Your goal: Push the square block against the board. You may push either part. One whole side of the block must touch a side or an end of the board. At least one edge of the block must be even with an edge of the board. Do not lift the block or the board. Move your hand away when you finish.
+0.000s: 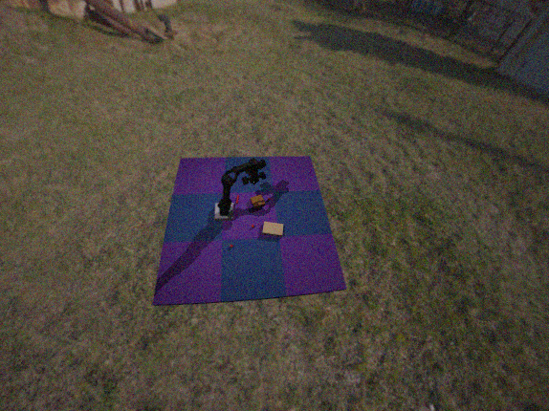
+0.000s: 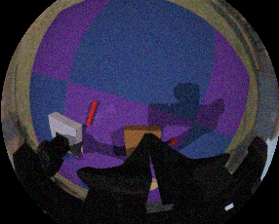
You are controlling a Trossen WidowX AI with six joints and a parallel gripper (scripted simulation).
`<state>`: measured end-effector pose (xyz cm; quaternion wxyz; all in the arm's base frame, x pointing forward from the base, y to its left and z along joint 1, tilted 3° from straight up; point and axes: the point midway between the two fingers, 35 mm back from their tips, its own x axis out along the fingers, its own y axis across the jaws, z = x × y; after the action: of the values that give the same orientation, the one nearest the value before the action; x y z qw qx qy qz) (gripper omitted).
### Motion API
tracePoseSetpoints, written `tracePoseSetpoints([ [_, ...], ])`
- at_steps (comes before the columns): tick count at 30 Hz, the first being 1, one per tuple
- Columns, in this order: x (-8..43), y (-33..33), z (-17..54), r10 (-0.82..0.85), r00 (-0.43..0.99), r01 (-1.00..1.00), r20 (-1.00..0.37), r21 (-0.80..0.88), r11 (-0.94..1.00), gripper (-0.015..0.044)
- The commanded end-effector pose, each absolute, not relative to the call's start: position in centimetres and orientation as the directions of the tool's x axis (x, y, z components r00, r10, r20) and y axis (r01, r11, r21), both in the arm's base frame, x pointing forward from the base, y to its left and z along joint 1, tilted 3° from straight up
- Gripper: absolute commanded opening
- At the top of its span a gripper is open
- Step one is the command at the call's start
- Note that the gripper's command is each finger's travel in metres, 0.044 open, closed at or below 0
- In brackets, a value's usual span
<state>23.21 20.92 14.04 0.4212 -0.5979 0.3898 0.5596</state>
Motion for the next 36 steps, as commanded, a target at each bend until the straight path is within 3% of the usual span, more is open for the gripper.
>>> tracePoseSetpoints([
  [1, 23.2, 20.9, 14.1, 0.002, 0.073, -0.939, -0.997, -0.069, -0.337, 0.0000],
  [9, 23.4, 20.9, 13.8, 0.005, 0.070, -0.938, -0.998, -0.068, -0.341, 0.0000],
  [14, 27.5, 20.2, 7.9, 0.001, 0.076, -0.939, -0.997, -0.072, -0.337, 0.0000],
  [21, 27.7, 20.2, 7.3, 0.001, 0.076, -0.939, -0.997, -0.072, -0.336, 0.0000],
  [25, 28.1, 20.2, 2.4, 0.001, 0.076, -0.939, -0.997, -0.072, -0.336, 0.0000],
  [36, 28.2, 19.9, 2.2, 0.001, 0.076, -0.939, -0.997, -0.072, -0.336, 0.0000],
])
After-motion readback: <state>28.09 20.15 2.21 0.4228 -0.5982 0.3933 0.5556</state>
